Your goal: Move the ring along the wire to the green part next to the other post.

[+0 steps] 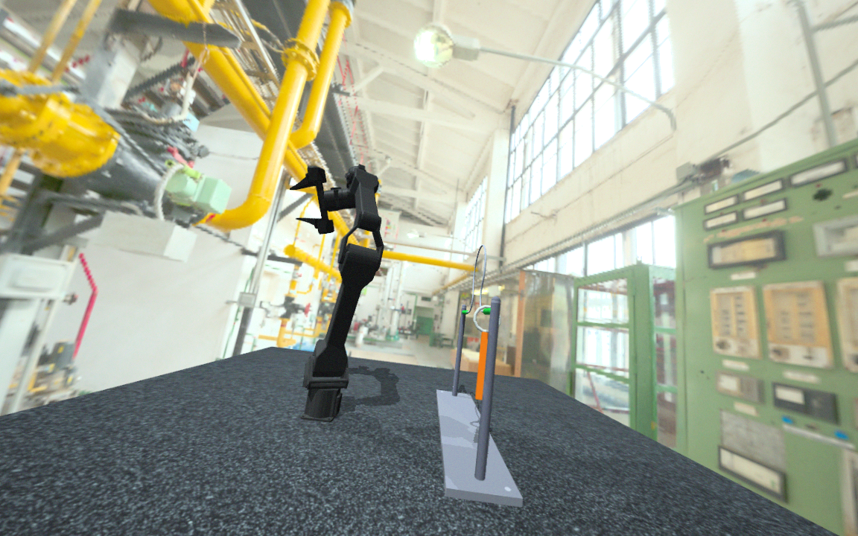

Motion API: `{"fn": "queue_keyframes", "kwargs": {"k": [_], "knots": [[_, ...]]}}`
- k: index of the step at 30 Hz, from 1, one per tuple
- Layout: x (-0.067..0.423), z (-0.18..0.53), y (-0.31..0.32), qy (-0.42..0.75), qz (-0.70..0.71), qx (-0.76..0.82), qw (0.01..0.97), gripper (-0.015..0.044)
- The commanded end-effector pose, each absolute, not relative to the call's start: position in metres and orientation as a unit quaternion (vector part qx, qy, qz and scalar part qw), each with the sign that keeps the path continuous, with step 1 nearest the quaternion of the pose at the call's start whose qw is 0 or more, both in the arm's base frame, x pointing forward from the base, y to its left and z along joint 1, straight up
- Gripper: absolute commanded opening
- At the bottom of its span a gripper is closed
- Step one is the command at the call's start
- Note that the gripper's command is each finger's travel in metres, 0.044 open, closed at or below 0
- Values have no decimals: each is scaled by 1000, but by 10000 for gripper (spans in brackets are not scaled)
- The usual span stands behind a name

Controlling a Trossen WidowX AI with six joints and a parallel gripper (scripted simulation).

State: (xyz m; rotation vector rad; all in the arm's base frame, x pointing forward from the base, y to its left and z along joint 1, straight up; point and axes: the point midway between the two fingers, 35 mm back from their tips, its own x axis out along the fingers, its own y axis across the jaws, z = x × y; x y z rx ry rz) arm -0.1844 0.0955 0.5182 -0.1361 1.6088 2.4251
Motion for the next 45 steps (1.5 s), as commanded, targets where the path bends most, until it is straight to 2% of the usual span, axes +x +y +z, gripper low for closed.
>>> {"fn": "queue_keyframes", "kwargs": {"k": [1,9,24,31,45], "knots": [[-184,518,96,549,827,-45,115,374],[-172,506,142,528,828,5,191,164],[-93,461,245,456,806,84,367,160],[-51,441,267,427,789,95,432,160],[70,390,284,353,715,138,588,160]]}}
